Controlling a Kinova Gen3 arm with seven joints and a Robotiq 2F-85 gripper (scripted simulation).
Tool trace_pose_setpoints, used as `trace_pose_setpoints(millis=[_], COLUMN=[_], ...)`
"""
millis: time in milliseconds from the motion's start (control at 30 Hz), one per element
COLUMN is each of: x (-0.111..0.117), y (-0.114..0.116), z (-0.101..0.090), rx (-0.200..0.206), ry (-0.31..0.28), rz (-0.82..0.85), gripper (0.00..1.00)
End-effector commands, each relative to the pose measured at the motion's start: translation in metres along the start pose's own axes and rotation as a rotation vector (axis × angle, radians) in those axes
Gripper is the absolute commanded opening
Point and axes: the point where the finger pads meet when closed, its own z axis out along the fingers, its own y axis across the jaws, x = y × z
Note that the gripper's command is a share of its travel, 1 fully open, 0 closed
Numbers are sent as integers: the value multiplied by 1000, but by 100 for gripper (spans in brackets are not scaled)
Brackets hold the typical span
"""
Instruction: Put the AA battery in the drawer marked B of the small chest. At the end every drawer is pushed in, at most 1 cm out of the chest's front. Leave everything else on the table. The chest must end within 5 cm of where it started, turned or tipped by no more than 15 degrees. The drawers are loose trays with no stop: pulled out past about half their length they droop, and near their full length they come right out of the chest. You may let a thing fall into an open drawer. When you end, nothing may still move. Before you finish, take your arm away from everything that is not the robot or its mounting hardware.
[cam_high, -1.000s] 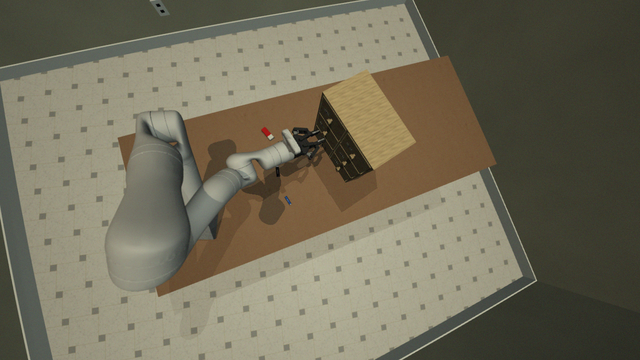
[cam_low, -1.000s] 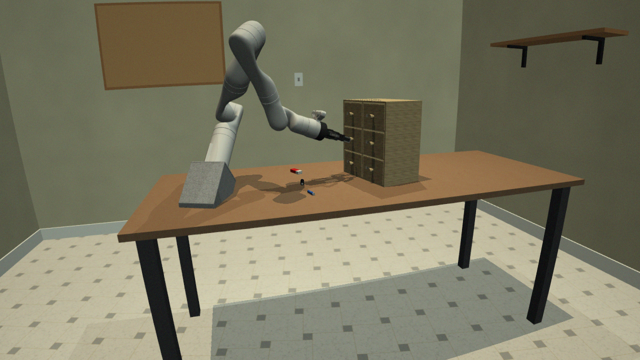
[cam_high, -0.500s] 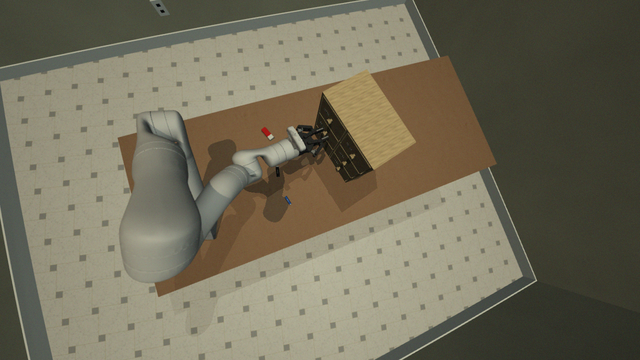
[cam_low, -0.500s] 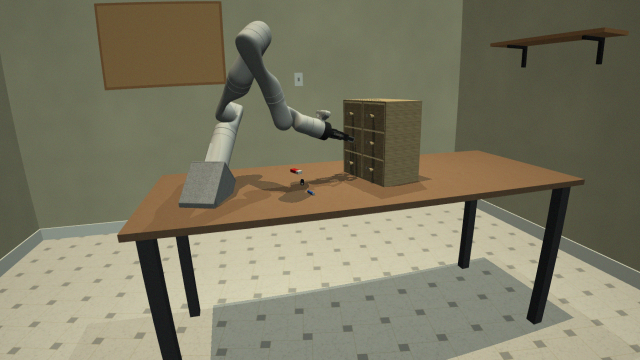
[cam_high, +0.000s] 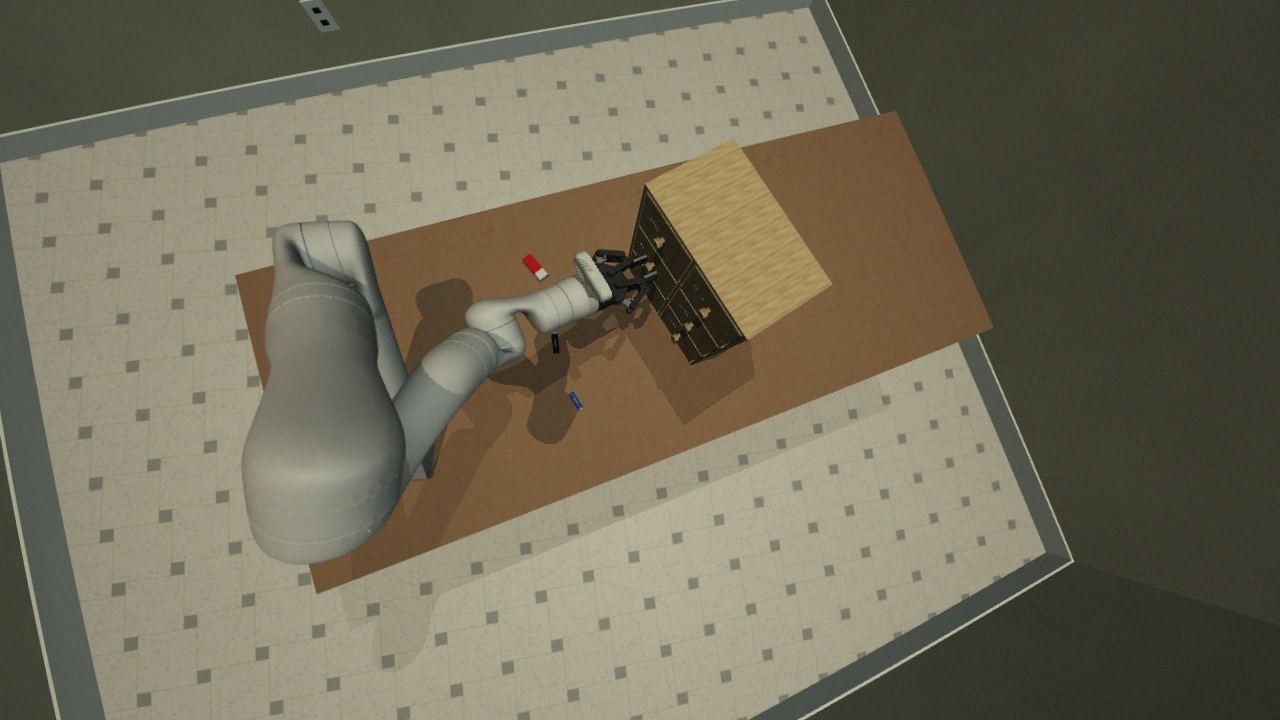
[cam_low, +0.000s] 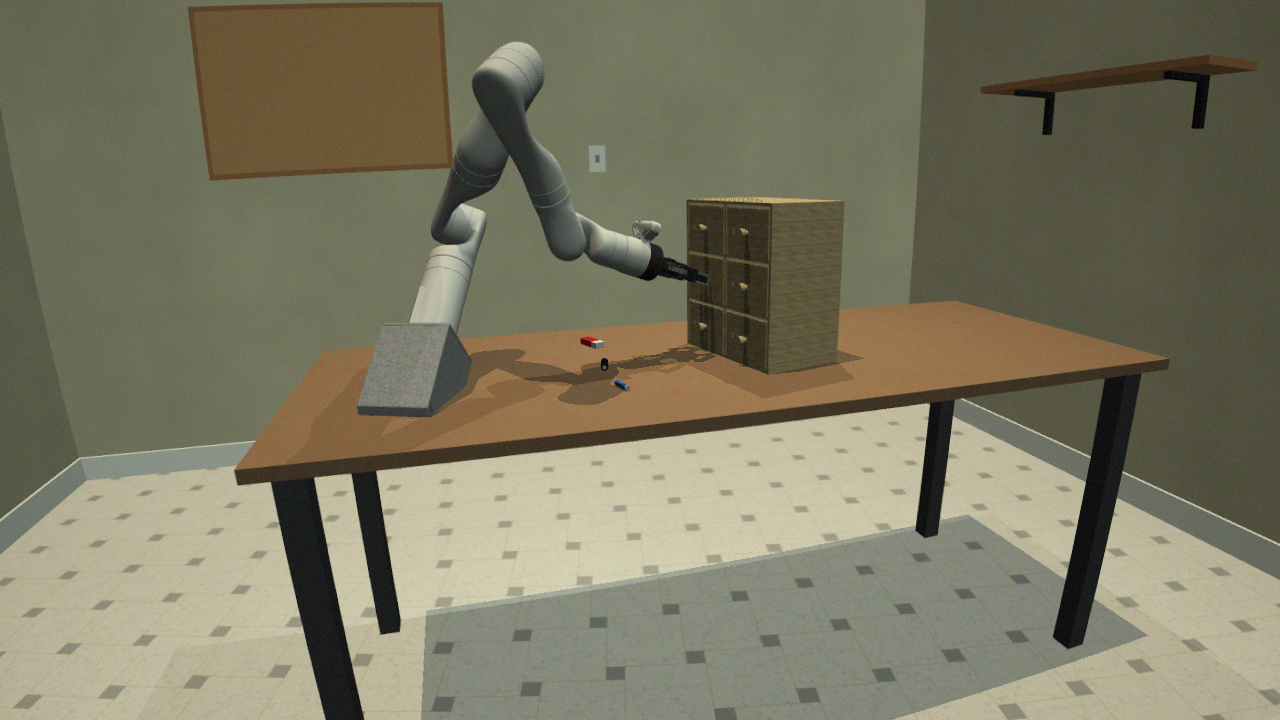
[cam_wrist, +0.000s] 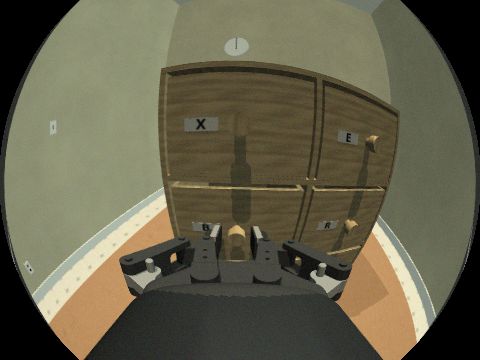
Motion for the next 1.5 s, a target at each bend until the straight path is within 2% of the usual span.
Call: trace_pose_setpoints(millis=[0,300,333,1467], x=[1,1,1,0], y=[0,0,0,0], z=[0,0,0,-2], rx=[0,0,0,0], ry=[1,1,1,1], rz=[-1,-1,-1,-1], gripper=[33,33,13,13])
